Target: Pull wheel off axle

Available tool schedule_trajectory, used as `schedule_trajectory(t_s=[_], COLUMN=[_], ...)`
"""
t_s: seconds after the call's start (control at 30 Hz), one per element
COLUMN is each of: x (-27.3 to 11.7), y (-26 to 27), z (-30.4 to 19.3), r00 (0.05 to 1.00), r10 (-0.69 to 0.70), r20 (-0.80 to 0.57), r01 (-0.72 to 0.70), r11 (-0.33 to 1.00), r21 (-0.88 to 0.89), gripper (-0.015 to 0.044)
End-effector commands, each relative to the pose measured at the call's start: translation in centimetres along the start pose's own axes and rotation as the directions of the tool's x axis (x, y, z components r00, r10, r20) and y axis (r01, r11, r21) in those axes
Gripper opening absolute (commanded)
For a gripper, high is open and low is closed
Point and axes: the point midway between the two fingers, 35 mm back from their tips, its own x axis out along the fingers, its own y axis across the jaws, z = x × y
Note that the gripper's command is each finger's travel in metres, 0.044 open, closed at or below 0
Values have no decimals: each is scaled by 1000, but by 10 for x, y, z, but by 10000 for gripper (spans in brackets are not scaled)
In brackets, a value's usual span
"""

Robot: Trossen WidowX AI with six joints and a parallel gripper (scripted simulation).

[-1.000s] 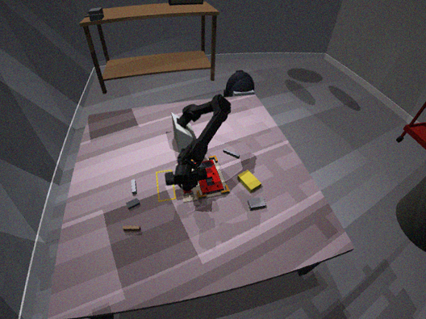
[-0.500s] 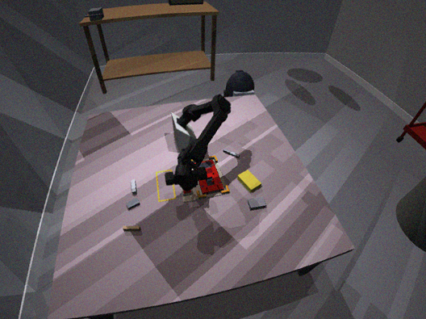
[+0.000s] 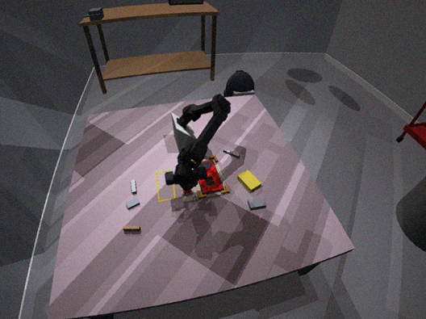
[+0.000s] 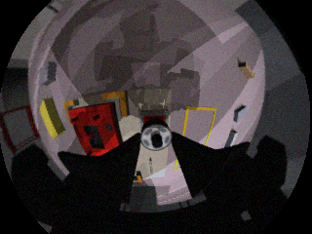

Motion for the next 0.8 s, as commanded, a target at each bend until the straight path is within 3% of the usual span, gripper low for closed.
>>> schedule_trajectory(t_s=[0.0, 0.77], x=[-3, -11], y=[0, -1], z=[0, 0], r00=[1000, 1000], r10=[-1, -1], r20=[1, 3], r01=[1, 1], r11=[1000, 1000], r21=[0, 1], gripper=[0, 0])
